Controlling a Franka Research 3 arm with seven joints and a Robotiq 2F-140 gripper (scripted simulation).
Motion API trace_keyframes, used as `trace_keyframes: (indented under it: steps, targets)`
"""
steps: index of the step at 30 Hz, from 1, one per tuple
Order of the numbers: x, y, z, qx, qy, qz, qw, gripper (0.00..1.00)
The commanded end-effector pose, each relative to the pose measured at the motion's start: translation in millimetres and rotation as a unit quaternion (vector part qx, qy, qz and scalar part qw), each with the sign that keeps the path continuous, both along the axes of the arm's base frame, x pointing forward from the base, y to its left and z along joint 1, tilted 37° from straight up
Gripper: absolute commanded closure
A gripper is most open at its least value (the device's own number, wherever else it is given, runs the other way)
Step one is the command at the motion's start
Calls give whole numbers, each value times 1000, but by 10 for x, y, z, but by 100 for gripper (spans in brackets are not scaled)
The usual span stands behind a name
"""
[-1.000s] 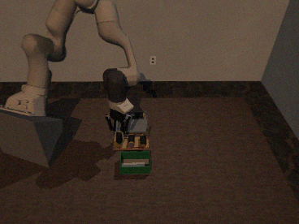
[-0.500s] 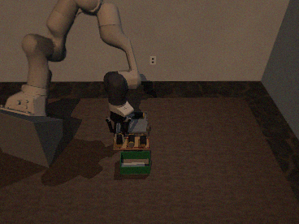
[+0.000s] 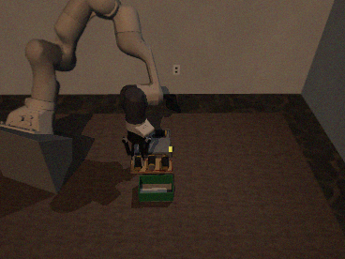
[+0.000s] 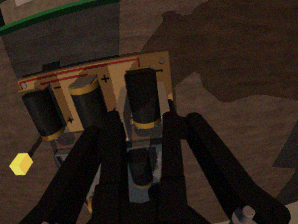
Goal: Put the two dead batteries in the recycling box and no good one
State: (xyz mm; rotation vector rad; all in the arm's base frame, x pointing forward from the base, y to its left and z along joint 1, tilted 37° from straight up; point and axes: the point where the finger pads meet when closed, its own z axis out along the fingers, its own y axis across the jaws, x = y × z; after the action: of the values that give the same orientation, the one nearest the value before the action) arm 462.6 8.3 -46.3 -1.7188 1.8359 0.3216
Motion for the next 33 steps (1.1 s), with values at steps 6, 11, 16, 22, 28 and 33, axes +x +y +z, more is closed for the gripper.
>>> trace_keyframes:
  steps: [6, 11, 16, 22, 28, 33]
  targets:
    - [20, -10, -12, -5, -3, 2, 1000, 84]
    - [20, -10, -12, -5, -3, 2, 1000, 71]
    - [20, -10, -12, -5, -3, 2, 1000, 71]
    - [20, -10, -12, -5, -3, 2, 1000, 71]
    - [20, -10, -12, -5, -3, 2, 1000, 71]
    - [17, -15, -5, -5, -3, 2, 1000, 71]
